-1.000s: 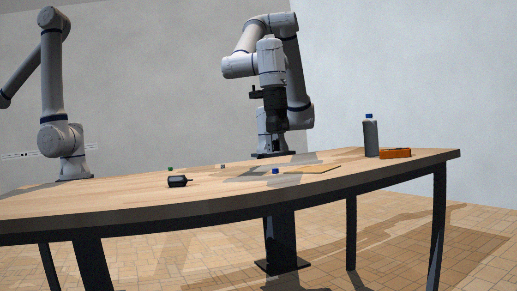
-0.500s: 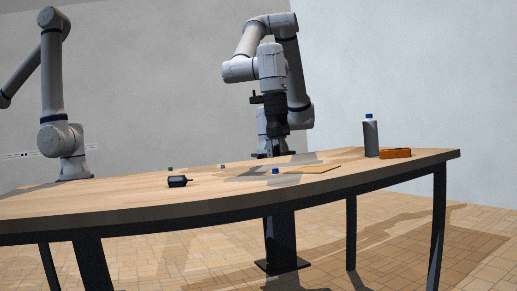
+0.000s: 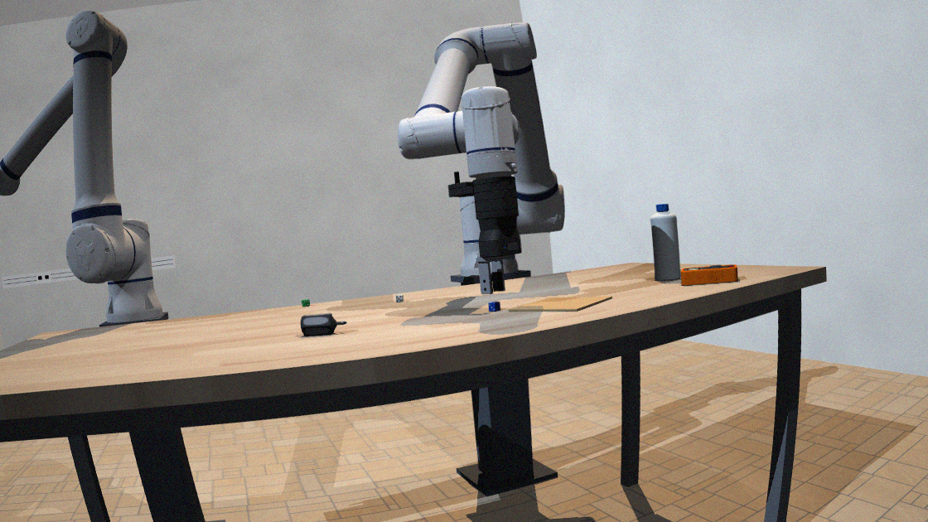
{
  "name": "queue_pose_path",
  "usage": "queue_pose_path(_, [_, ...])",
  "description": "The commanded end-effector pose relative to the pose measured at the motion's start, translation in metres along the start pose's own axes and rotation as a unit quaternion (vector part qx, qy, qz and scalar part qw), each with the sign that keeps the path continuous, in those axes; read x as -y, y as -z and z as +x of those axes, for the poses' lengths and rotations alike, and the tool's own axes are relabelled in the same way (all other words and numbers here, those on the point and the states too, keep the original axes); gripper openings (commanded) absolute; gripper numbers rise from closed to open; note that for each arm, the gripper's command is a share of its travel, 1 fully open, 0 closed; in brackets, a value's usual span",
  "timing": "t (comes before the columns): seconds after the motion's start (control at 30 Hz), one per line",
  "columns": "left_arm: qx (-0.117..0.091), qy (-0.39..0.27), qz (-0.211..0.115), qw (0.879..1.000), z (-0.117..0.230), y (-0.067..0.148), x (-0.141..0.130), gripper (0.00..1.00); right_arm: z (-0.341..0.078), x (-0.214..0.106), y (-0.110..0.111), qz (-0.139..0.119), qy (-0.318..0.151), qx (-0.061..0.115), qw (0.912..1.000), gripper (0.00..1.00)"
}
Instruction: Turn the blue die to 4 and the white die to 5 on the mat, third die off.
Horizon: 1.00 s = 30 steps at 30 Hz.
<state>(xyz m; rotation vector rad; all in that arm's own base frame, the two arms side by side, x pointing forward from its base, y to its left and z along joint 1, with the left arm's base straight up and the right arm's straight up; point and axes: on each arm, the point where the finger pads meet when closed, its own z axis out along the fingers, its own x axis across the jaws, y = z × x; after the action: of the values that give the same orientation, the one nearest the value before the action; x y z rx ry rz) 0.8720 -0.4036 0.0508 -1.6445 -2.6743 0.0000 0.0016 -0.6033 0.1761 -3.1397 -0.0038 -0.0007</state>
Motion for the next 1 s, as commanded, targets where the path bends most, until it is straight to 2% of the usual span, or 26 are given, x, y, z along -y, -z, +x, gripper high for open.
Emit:
queue_pose_path(0.0, [0.001, 0.000, -0.001, 1.000, -0.0007, -0.0039, -0.0004, 0.64, -0.0002, -0.0007, 0.0009, -0.001, 0.000, 0.000, 1.0000, 1.00])
queue_pose_path(0.97, [0.001, 0.000, -0.001, 1.000, -0.0007, -0.0093, -0.0004, 0.64, -0.0002, -0.0007, 0.0009, -0.001, 0.000, 0.000, 1.0000, 1.00])
